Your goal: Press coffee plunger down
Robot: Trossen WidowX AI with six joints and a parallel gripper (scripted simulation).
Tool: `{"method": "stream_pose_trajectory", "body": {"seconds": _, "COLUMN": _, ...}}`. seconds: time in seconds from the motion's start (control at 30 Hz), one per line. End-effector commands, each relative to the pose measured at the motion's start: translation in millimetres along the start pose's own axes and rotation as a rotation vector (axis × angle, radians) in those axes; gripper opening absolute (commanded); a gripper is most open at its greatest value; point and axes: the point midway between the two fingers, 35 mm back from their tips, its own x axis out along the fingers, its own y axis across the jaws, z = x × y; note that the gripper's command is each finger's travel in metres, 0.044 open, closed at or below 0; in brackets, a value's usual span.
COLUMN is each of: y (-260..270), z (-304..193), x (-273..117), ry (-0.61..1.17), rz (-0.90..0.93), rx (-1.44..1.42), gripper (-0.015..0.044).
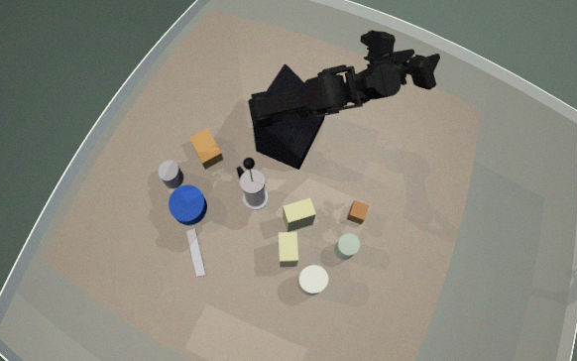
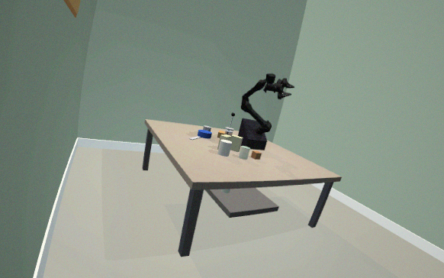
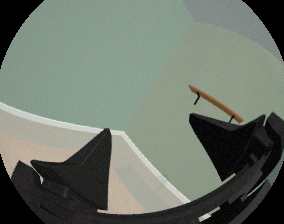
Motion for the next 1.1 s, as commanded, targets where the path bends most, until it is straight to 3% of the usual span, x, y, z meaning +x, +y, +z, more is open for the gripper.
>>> {"method": "stream_pose_trajectory", "body": {"seconds": 0.0, "y": 1, "z": -1, "x": 2, "ry": 0.005, "rz": 0.003, "rx": -0.003, "gripper": 0.0426}}
{"method": "stream_pose_trajectory", "body": {"seconds": 0.5, "y": 24, "z": -49, "x": 73, "ry": 0.376, "rz": 0.064, "rx": -0.011, "gripper": 0.0440}}
{"method": "stream_pose_trajectory", "body": {"seconds": 0.77, "y": 43, "z": -110, "x": 98, "ry": 0.754, "rz": 0.076, "rx": 0.007, "gripper": 0.0440}}
{"method": "stream_pose_trajectory", "body": {"seconds": 1.07, "y": 60, "z": -191, "x": 87, "ry": 1.163, "rz": 0.067, "rx": 0.075, "gripper": 0.0440}}
